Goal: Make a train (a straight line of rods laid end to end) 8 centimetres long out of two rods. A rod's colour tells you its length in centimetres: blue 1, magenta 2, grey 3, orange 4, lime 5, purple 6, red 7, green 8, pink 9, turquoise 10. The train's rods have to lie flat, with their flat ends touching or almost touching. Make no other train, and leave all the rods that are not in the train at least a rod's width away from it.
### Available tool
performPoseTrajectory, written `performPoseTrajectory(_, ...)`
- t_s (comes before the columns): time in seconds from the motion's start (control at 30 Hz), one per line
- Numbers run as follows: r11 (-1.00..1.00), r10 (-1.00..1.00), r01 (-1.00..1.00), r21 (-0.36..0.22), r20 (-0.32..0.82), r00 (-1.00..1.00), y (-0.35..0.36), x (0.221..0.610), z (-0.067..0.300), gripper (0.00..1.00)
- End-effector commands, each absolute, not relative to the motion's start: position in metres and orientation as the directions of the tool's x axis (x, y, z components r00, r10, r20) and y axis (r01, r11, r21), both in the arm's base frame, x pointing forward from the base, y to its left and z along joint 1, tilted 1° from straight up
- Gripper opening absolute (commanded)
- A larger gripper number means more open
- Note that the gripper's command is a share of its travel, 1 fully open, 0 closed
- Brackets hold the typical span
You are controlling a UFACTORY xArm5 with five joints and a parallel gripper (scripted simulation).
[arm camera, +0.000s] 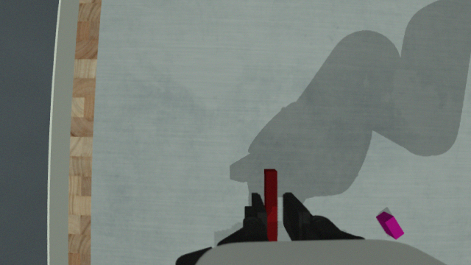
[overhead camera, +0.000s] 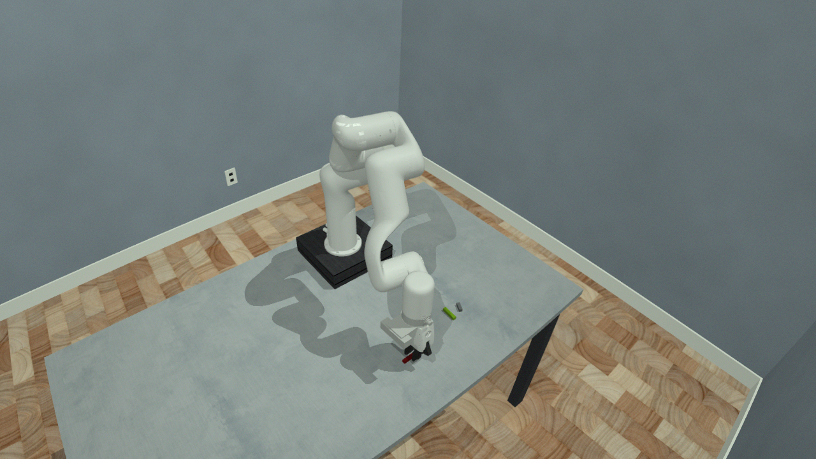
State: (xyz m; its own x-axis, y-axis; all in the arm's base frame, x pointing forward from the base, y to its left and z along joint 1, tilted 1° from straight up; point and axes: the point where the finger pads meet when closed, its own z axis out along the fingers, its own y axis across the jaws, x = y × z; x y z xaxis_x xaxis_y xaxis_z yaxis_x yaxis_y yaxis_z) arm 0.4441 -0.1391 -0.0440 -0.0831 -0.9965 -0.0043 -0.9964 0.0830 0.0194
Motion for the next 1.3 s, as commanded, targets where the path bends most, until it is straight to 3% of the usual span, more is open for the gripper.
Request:
performPoseTrajectory(0.0,0.083,-0.997,-0.996,0.015,-0.003,-0.083,-0.14,0.446,-0.032,0.24)
performPoseTrajectory(0.5,0.083,-0.997,-0.996,0.015,-0.003,-0.083,-0.14,0.447,0.032,0.24)
performPoseTrajectory(0.77,0.083,-0.997,-0.996,0.015,-0.003,-0.083,-0.14,0.447,0.043,0.24)
performPoseTrajectory(0.8,0.083,-0.997,-0.996,0.015,-0.003,-0.083,-0.14,0.447,0.043,1.0)
performPoseTrajectory(1.27,0.083,-0.997,-0.996,0.015,-0.003,-0.083,-0.14,0.447,0.043,1.0)
